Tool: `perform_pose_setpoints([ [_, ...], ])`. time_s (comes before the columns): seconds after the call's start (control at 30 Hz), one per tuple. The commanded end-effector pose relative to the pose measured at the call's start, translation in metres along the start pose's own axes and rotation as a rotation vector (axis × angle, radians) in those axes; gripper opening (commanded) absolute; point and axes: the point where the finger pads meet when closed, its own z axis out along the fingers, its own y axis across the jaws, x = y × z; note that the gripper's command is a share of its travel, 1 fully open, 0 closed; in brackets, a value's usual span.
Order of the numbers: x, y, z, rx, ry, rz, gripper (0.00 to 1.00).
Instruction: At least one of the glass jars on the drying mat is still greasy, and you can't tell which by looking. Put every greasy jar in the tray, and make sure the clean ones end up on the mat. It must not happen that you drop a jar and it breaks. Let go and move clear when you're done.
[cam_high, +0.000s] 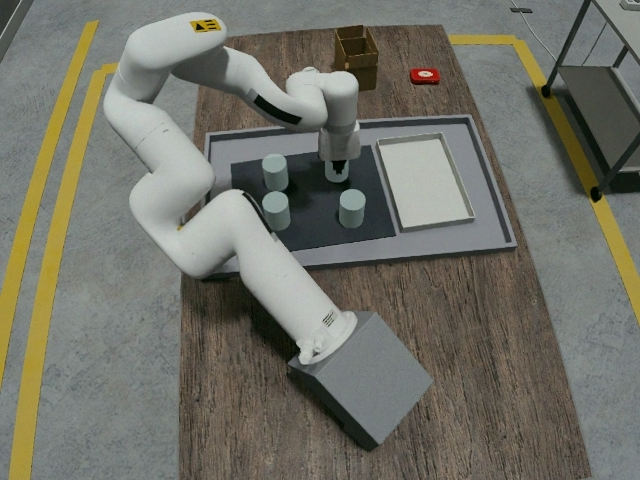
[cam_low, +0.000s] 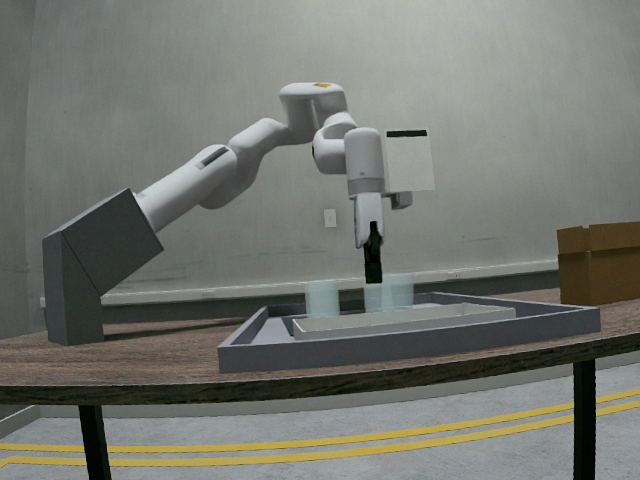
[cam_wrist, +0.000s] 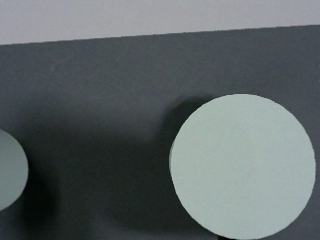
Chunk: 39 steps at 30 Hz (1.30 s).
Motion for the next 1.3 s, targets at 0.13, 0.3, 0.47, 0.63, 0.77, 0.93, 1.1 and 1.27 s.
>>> perform_pose_setpoints([
  [0.13,0.002,0.001,-0.002,-0.003,0.003,0.0,0.0],
  [0.3,0.003,0.001,-0.003,-0.003,0.003,0.0,0.0],
  [0.47,0.003,0.001,-0.003,-0.003,0.003,0.0,0.0],
  [0.63,0.004,0.001,-0.004,-0.003,0.003,0.0,0.0],
  [0.77,0.002,0.001,-0.003,-0.003,0.003,0.0,0.0],
  [0.93,-0.01,0.001,0.0,-0.003,0.003,0.0,0.0],
  [1.1,-0.022,0.001,0.003,-0.003,0.003,0.0,0.0],
  [1.27,-0.022,0.001,0.003,-0.003,0.003,0.0,0.0],
])
